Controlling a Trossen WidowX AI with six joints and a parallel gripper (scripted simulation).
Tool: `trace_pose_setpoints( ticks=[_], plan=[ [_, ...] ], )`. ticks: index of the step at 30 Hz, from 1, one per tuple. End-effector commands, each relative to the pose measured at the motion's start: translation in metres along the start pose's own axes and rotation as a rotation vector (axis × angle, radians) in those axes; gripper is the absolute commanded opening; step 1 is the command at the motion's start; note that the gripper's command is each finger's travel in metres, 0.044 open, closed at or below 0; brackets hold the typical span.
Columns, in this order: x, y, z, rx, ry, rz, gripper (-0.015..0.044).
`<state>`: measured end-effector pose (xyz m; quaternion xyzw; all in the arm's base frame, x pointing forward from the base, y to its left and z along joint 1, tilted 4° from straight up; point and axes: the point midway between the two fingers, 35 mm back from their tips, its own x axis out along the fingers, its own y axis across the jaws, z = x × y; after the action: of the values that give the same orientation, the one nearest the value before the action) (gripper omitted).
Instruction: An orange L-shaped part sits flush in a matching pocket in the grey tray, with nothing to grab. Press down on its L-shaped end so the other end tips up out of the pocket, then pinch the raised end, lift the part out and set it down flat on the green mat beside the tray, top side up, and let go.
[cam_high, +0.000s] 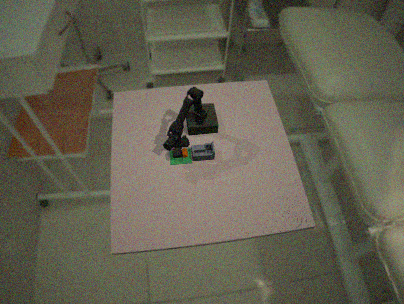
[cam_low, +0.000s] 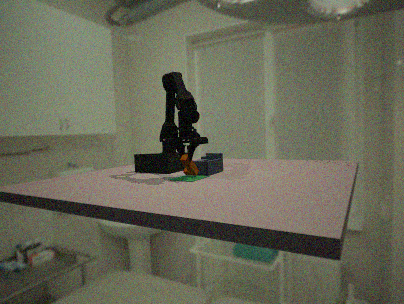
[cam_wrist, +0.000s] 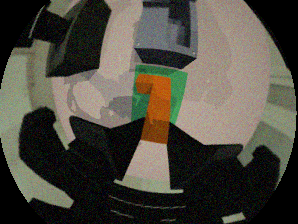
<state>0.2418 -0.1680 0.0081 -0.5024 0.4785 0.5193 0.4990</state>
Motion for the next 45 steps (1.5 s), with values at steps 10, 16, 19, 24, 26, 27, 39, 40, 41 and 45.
trace_pose_setpoints(
  ticks=[10, 16, 19, 24, 26, 27, 39, 40, 41, 45],
  plan=[
    [0.005, 0.002, 0.0, 0.002, 0.0, 0.008, 0.0],
    [0.005, 0.002, 0.0, 0.002, 0.0, 0.008, 0.0],
    [0.004, 0.001, 0.001, 0.0, -0.004, 0.006, 0.0],
    [0.004, 0.001, 0.001, 0.0, -0.004, 0.006, 0.0131],
    [0.004, 0.001, 0.001, 0.0, -0.004, 0.006, 0.0184],
    [0.004, 0.001, 0.001, 0.0, -0.004, 0.006, 0.021],
    [-0.085, 0.001, 0.0, 0.002, 0.0, 0.008, 0.04],
    [-0.085, 0.001, 0.0, 0.002, 0.0, 0.008, 0.04],
    [-0.085, 0.001, 0.0, 0.002, 0.0, 0.008, 0.04],
    [-0.079, -0.001, 0.0, 0.006, -0.002, 0.002, 0.04]
  ],
)
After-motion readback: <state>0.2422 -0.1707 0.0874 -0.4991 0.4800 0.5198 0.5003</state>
